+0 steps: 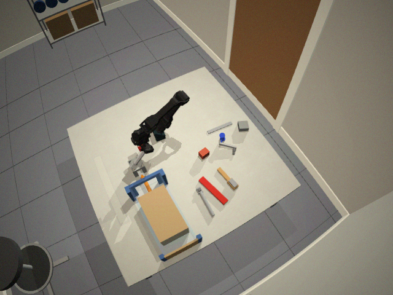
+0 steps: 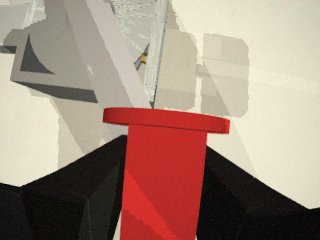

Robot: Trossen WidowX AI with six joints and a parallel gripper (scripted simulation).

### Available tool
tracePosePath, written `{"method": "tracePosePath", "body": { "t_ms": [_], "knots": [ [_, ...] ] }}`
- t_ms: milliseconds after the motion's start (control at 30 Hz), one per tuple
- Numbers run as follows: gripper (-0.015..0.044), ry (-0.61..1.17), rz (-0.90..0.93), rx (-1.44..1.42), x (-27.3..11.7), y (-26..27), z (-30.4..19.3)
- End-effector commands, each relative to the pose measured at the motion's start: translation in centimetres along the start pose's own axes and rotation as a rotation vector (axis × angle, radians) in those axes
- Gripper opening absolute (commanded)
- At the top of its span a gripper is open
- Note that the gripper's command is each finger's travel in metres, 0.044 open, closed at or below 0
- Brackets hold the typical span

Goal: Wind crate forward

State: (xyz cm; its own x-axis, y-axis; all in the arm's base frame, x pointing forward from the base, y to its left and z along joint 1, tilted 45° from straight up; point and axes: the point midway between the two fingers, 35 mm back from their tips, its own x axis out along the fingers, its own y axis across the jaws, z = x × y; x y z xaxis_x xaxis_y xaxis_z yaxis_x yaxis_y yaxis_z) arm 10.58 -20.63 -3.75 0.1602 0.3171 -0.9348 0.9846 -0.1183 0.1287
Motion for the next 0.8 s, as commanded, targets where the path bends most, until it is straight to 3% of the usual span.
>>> {"method": "tracePosePath", "body": {
  "t_ms": [0, 767],
  "knots": [
    [0.0, -0.011, -0.029, 0.008, 0.3, -1.1, 0.6],
    [0.0, -0.013, -0.03, 0.008, 1.0, -2.8, 2.1]
  ]
}}
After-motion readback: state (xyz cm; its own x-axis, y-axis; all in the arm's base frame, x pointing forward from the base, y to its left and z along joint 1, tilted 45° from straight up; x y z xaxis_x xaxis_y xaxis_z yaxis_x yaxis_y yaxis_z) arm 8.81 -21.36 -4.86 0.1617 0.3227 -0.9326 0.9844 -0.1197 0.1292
